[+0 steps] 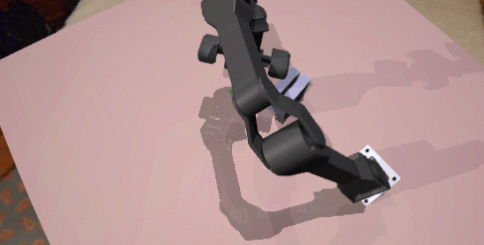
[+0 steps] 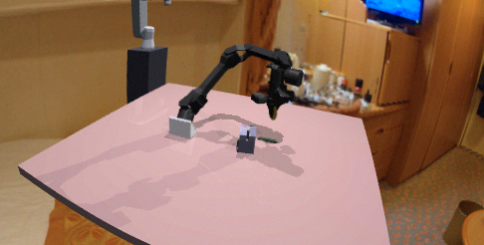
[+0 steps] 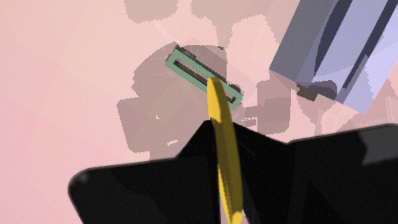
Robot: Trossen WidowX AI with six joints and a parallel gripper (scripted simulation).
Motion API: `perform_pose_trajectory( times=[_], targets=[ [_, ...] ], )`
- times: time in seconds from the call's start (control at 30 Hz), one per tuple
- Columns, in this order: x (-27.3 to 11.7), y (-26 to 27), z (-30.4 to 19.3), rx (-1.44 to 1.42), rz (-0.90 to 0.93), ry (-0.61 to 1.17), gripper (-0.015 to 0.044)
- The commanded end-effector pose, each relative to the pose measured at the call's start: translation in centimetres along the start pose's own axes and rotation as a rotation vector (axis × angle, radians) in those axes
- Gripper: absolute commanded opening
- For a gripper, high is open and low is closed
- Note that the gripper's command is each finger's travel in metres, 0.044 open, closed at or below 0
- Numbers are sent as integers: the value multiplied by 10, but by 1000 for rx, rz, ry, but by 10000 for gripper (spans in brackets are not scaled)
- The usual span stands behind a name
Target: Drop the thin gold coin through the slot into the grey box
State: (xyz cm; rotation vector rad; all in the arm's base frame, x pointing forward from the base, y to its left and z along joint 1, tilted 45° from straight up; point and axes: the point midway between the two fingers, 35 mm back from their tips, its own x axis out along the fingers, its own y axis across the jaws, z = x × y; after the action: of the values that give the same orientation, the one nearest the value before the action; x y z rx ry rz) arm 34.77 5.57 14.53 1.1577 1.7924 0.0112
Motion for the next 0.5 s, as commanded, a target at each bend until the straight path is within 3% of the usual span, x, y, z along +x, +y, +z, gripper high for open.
perform_pose_trajectory(
  times=[0.0, 0.3, 0.47],
  targets=[
    [0, 1, 0, 160, -4, 0, 0],
    [0, 3, 0, 459, -4, 0, 0],
    [0, 3, 0, 482, -4, 0, 0]
  ],
)
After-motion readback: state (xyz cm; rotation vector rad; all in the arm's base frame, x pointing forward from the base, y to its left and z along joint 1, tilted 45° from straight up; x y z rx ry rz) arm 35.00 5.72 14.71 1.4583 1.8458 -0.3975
